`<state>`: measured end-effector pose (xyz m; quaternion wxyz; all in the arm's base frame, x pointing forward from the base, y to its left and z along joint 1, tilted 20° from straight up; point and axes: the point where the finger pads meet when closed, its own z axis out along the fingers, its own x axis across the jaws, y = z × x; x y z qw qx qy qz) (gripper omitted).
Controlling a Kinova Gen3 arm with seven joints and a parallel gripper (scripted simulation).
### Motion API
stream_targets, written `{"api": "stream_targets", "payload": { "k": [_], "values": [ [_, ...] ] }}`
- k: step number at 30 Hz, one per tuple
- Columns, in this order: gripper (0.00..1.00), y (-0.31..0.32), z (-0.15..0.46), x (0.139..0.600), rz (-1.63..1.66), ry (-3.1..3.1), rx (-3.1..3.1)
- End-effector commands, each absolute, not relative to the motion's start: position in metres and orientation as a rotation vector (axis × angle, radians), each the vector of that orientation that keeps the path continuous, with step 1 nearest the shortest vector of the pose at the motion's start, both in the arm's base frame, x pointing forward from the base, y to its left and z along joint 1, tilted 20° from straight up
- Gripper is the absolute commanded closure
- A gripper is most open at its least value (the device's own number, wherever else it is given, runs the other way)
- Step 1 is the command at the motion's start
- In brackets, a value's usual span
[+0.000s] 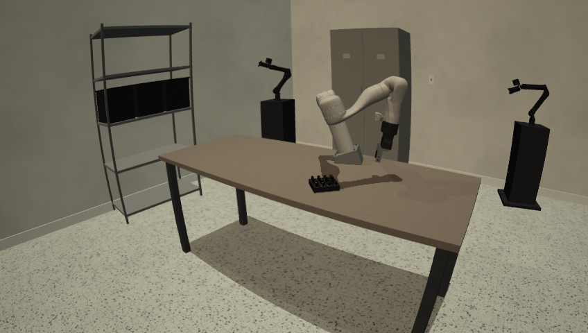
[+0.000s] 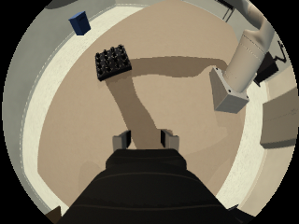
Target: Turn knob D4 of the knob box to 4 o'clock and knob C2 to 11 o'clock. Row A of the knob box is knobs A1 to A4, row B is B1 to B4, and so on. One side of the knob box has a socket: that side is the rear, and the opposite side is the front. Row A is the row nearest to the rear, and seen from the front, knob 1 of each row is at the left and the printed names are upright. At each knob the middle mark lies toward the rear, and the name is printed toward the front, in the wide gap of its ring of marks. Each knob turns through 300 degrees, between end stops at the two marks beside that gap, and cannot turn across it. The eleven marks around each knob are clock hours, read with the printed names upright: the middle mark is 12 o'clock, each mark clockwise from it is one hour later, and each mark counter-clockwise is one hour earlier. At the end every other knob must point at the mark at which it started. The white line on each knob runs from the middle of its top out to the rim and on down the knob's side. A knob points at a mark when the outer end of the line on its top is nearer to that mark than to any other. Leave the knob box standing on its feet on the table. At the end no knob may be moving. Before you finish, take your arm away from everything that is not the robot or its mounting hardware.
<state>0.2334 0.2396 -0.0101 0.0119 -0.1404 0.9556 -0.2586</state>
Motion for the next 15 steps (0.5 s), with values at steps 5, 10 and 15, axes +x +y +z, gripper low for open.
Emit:
{"api": "stream_targets", "payload": {
  "k": [5,10,15],
  "values": [
    [0.00,0.229,-0.004,0.242,-0.821,2.995,-0.351],
    [0.00,0.229,-0.004,0.242,-0.821,2.995,-0.351],
    [0.00,0.220,0.001,0.248,-0.836,3.008,-0.270]
  ]
}}
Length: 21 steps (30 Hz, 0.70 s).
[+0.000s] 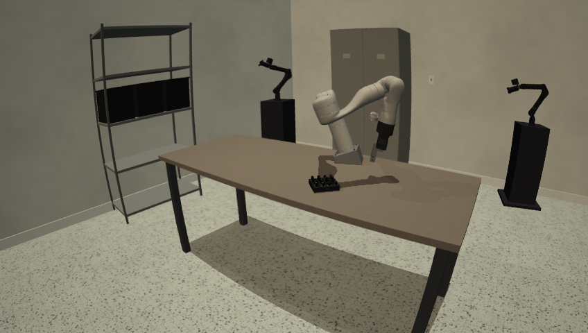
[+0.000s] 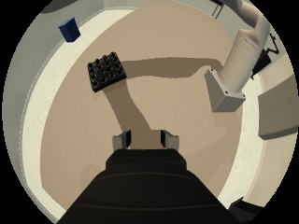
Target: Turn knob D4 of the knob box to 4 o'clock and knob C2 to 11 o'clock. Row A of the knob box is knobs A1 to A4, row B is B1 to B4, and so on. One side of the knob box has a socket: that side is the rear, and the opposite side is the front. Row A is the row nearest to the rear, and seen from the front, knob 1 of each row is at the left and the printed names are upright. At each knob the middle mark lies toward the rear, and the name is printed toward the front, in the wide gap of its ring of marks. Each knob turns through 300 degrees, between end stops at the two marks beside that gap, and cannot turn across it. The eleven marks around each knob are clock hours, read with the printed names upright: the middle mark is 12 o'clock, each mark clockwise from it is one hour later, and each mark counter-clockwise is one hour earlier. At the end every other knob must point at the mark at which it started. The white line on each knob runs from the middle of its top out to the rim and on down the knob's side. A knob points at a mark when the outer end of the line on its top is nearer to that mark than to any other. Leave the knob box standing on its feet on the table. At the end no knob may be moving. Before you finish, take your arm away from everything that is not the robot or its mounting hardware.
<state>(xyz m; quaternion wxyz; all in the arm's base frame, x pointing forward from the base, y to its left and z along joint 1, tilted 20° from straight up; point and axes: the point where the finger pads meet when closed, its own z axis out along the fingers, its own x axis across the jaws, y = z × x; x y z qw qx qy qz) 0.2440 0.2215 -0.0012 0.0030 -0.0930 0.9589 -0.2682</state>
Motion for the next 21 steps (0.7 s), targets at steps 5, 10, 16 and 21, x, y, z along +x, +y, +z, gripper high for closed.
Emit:
{"api": "stream_targets", "payload": {
  "k": [5,10,16,21],
  "values": [
    [0.00,0.220,0.001,0.248,-0.836,3.008,-0.270],
    [0.00,0.210,0.006,0.255,-0.848,3.020,-0.185],
    [0.00,0.201,0.011,0.260,-0.858,3.030,-0.097],
    [0.00,0.201,0.011,0.260,-0.858,3.030,-0.097]
  ]
}}
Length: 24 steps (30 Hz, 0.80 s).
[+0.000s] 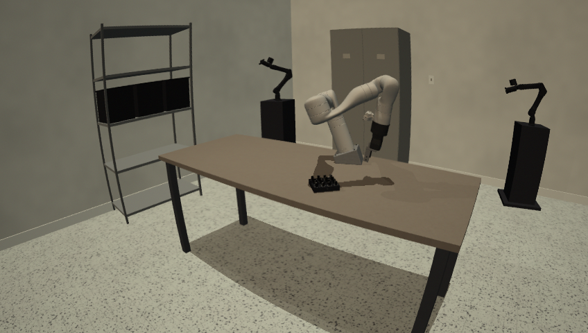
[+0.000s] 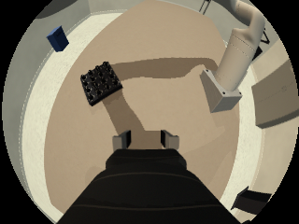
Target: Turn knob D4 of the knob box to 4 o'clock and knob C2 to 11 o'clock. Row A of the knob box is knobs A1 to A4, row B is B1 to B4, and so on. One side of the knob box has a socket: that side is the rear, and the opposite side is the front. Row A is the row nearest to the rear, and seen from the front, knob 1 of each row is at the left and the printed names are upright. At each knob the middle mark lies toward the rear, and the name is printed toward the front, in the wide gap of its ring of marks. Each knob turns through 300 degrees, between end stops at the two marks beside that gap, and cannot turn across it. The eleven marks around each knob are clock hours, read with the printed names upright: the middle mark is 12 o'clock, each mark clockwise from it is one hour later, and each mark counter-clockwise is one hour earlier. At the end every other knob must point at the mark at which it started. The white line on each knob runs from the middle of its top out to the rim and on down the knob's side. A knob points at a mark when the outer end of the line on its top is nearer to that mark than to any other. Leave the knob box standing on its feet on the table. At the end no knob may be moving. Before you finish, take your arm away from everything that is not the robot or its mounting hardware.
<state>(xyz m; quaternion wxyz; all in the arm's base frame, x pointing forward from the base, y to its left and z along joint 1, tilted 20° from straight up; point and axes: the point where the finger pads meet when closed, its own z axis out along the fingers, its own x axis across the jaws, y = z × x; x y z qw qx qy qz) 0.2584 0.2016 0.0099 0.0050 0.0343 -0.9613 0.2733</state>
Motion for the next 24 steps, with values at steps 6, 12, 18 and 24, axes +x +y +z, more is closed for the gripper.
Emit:
{"api": "stream_targets", "payload": {
  "k": [6,12,18,24],
  "values": [
    [0.00,0.191,0.016,0.266,0.855,-3.005,0.006],
    [0.00,0.191,0.016,0.266,0.855,-3.005,0.006],
    [0.00,0.182,0.022,0.271,0.853,-2.995,-0.085],
    [0.00,0.182,0.022,0.271,0.853,-2.995,-0.085]
  ]
}}
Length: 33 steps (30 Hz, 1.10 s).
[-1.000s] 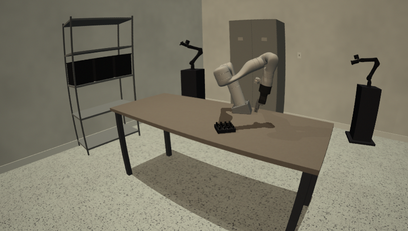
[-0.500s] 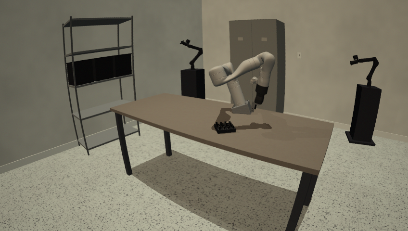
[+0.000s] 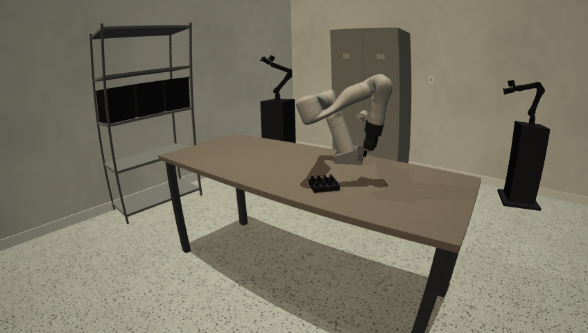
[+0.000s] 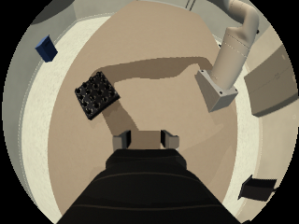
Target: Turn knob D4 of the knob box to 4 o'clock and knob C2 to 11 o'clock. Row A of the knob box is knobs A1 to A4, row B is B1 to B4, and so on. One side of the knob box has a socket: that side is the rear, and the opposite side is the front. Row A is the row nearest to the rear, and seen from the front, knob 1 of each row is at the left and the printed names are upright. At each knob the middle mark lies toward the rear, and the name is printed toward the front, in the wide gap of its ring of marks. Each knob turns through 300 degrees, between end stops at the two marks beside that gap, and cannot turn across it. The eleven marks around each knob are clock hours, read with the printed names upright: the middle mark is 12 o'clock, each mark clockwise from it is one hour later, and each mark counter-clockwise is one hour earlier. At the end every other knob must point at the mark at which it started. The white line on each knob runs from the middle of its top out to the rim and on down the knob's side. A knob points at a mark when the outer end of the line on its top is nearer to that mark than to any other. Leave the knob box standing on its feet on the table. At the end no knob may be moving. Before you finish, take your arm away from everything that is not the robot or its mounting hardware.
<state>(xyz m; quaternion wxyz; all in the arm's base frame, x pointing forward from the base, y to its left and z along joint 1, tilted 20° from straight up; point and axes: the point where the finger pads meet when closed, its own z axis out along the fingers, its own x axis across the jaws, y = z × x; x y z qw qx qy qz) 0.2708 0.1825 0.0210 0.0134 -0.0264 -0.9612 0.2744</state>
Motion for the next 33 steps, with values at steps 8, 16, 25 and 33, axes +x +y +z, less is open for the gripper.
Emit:
{"api": "stream_targets", "payload": {
  "k": [8,16,25,33],
  "values": [
    [0.00,0.174,0.027,0.277,0.849,-2.984,-0.178],
    [0.00,0.165,0.032,0.282,0.841,-2.971,-0.273],
    [0.00,0.157,0.038,0.287,0.830,-2.956,-0.368],
    [0.00,0.149,0.043,0.291,0.816,-2.939,-0.464]
  ]
}}
